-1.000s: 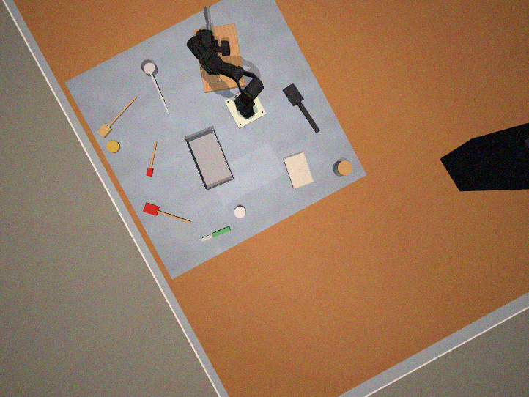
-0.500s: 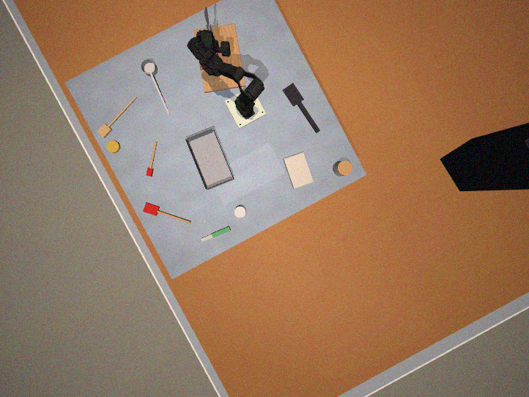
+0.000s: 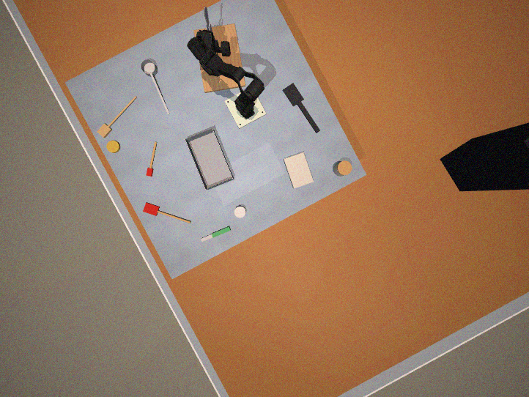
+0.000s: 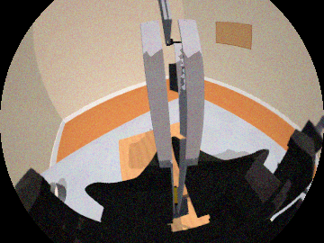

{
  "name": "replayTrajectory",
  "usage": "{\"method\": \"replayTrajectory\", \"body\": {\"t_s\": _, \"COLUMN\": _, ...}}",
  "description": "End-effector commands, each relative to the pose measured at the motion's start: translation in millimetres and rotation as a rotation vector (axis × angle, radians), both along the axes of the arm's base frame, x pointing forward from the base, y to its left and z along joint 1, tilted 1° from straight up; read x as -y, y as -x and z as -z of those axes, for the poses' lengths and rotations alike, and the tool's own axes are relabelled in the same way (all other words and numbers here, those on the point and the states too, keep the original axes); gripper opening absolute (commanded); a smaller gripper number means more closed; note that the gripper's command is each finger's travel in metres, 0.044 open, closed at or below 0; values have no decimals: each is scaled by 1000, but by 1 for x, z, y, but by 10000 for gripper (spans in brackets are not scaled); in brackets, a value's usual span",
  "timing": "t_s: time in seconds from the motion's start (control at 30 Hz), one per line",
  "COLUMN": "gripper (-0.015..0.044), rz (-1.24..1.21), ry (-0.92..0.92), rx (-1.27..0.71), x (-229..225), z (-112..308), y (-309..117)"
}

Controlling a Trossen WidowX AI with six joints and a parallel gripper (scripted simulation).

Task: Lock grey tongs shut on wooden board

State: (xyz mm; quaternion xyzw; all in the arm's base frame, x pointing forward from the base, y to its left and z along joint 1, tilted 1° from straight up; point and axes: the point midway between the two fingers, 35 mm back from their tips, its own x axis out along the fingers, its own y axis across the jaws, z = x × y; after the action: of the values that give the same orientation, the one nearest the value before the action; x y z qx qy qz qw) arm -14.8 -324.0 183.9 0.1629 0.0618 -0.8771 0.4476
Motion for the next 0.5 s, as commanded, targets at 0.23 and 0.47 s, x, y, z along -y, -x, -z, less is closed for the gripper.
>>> {"method": "replayTrajectory", "body": {"t_s": 0.23, "gripper": -150, "rz": -4, "ry": -20, "rx": 0, "x": 4, "z": -1, "y": 1}}
{"method": "replayTrajectory", "body": {"t_s": 0.47, "gripper": -150, "rz": -31, "ry": -124, "rx": 25, "x": 18, "z": -1, "y": 1}}
